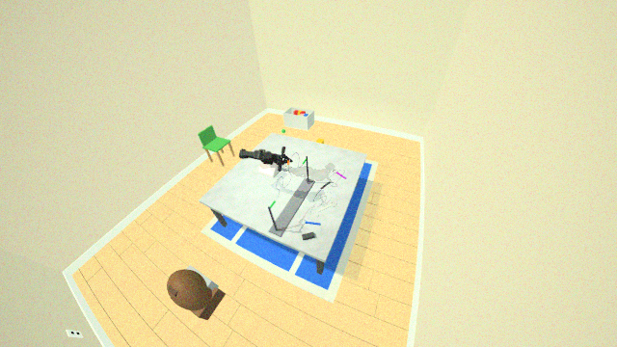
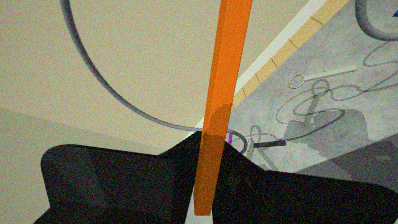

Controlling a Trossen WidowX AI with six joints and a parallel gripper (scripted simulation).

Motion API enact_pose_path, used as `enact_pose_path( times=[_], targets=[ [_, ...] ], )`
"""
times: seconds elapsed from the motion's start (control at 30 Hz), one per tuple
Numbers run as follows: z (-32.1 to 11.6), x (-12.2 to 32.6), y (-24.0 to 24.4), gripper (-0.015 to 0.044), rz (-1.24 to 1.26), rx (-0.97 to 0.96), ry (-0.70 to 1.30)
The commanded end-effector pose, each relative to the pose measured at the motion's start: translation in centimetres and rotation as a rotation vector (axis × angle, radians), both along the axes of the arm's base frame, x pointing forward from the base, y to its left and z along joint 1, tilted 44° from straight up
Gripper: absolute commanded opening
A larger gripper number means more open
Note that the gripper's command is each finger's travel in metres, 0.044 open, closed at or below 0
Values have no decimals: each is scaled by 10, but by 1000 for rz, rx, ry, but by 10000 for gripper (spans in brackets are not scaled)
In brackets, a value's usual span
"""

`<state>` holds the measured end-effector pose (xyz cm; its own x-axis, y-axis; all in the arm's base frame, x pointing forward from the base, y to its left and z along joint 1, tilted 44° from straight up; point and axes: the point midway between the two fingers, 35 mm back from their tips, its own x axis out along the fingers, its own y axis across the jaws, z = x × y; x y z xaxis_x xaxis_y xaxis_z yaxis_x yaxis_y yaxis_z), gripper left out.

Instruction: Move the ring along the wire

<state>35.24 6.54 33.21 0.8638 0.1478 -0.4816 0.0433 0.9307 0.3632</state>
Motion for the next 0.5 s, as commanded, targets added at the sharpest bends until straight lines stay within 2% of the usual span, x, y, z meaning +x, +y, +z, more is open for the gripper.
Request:
enact_pose_path(
  times=[0.0, 0.47],
  targets=[
    [0, 0, -1, -150, 0, -61, -4],
    [-2, 1, -5, -150, -2, -236, -16]
  ],
)
